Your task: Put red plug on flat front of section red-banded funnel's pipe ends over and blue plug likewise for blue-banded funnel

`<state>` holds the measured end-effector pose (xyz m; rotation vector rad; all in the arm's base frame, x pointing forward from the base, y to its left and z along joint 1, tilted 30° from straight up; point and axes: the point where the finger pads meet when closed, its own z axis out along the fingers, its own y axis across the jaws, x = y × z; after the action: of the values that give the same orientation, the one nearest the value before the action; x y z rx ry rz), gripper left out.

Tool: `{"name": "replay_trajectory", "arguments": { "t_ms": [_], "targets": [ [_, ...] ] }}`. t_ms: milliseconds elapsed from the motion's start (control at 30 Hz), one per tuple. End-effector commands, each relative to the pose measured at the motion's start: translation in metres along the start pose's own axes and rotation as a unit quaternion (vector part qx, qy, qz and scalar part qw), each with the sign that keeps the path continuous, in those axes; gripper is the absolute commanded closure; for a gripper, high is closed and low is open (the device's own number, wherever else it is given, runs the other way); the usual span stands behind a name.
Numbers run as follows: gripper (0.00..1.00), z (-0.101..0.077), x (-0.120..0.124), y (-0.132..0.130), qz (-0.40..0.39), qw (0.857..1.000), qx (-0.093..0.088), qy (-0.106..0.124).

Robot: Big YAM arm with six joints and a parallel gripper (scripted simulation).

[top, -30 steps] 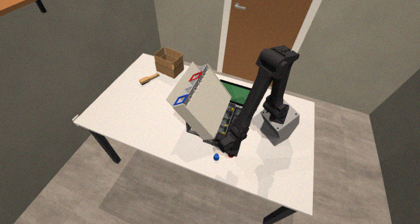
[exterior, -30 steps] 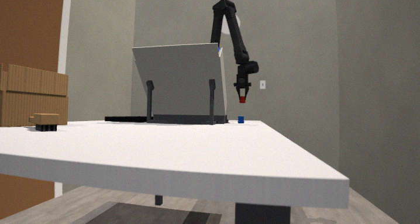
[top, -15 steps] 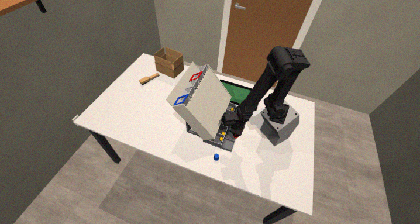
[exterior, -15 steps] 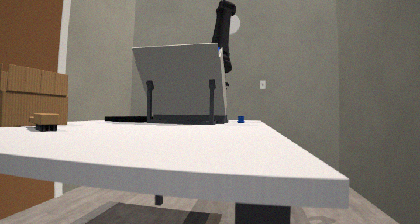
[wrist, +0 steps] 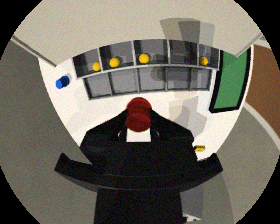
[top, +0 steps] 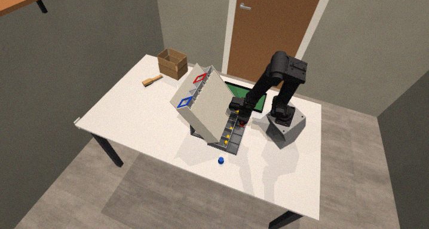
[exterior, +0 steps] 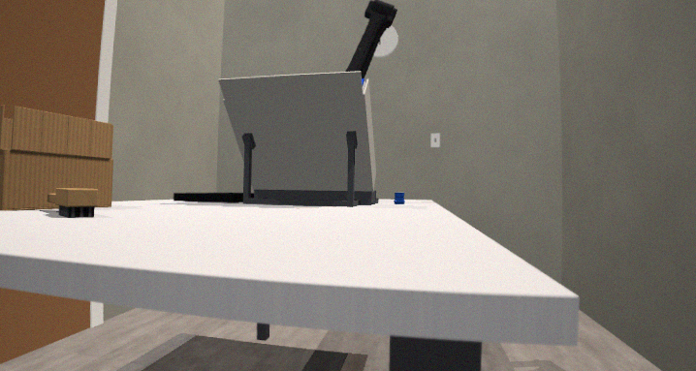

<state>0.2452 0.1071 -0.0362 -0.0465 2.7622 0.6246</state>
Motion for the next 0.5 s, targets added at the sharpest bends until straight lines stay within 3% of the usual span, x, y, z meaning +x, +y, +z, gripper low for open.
{"name": "replay_trajectory", "arguments": {
  "t_ms": [0,467],
  "targets": [
    [1.00,0.0046,-0.0076,-0.0317,-0.050,0.999,-0.002,0.008],
    [1.00,0.0047,-0.0084,-0.0338,-0.051,0.999,-0.001,0.009]
  ]
}}
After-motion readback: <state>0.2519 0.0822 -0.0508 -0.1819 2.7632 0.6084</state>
